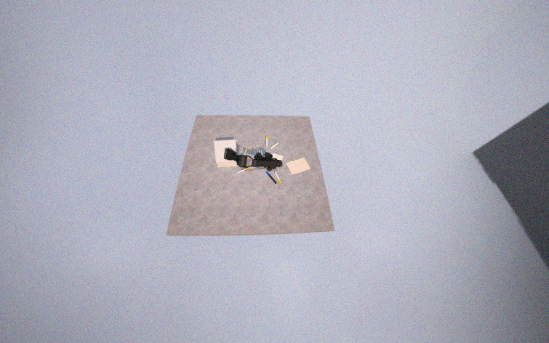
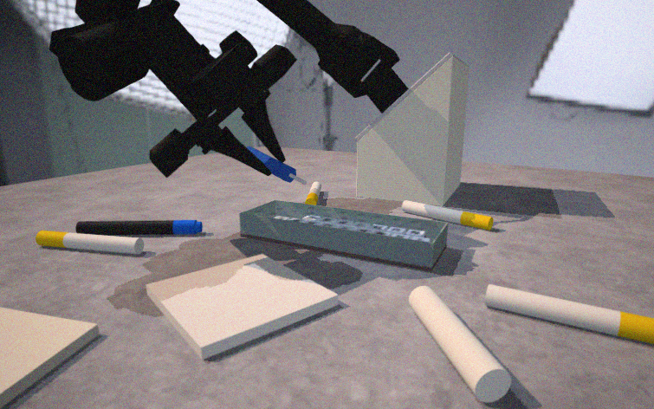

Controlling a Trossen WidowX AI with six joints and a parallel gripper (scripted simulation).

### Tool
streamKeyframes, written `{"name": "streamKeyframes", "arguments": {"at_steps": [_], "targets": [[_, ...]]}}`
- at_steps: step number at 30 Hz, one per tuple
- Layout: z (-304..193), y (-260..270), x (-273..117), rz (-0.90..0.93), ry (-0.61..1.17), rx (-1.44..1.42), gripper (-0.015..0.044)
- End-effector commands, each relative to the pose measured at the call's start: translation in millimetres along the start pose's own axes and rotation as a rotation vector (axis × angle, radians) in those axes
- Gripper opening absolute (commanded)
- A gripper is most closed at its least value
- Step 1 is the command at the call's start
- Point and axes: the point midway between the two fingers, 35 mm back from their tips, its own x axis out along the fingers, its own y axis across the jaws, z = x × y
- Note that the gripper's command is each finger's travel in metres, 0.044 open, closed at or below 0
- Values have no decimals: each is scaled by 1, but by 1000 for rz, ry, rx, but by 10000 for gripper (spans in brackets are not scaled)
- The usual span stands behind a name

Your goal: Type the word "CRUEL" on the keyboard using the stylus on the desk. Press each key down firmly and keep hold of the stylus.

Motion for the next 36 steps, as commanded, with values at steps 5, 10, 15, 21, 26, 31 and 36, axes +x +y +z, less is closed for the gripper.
{"name": "streamKeyframes", "arguments": {"at_steps": [5, 10, 15, 21, 26, 31, 36], "targets": [[22, 5, 6, 43, -27, 270, 0], [33, 9, 9, 70, -33, 423, 0], [44, 14, 12, 99, -35, 577, 0], [57, 19, 16, 134, -30, 761, 0], [68, 24, 19, 165, -20, 914, 0], [79, 30, 22, 196, -3, 1068, 0], [89, 36, 26, 226, 19, 1221, 0]]}}
